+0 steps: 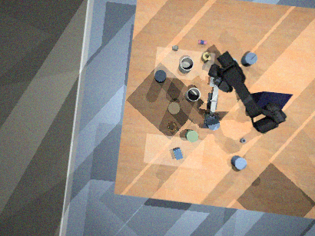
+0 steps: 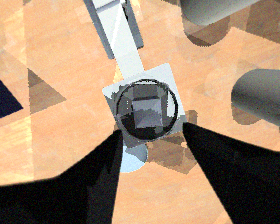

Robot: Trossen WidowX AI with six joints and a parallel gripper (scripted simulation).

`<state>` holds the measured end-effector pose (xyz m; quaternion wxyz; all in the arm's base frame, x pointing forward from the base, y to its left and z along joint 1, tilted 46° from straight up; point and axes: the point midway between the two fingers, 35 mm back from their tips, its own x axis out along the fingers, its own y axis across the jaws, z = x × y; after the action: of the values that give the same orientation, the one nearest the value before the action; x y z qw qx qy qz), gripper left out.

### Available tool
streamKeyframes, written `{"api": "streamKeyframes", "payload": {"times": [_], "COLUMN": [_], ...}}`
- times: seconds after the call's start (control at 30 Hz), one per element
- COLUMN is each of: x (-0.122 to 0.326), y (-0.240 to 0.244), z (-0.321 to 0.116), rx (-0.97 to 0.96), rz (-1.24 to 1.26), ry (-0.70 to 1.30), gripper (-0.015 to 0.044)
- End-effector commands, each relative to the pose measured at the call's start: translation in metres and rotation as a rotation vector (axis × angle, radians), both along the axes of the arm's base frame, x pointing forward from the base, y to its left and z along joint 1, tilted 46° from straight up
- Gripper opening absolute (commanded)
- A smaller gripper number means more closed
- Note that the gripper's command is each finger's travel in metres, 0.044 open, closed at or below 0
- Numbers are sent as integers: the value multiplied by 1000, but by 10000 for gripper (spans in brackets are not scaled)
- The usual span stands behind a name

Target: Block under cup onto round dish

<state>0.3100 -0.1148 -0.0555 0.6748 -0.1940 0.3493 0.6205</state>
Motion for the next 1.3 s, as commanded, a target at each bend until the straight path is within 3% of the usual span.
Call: {"api": "streamKeyframes", "payload": {"times": [0.0, 0.9, 1.03, 1.27], "x": [0, 0, 0, 0], "y": [9, 36, 36, 36], "z": [-6, -33, -33, -33], "rx": [3, 5, 5, 5], "rz": [4, 4, 4, 4], "ry": [-5, -6, -6, -6], "gripper": [260, 260, 155, 108]}}
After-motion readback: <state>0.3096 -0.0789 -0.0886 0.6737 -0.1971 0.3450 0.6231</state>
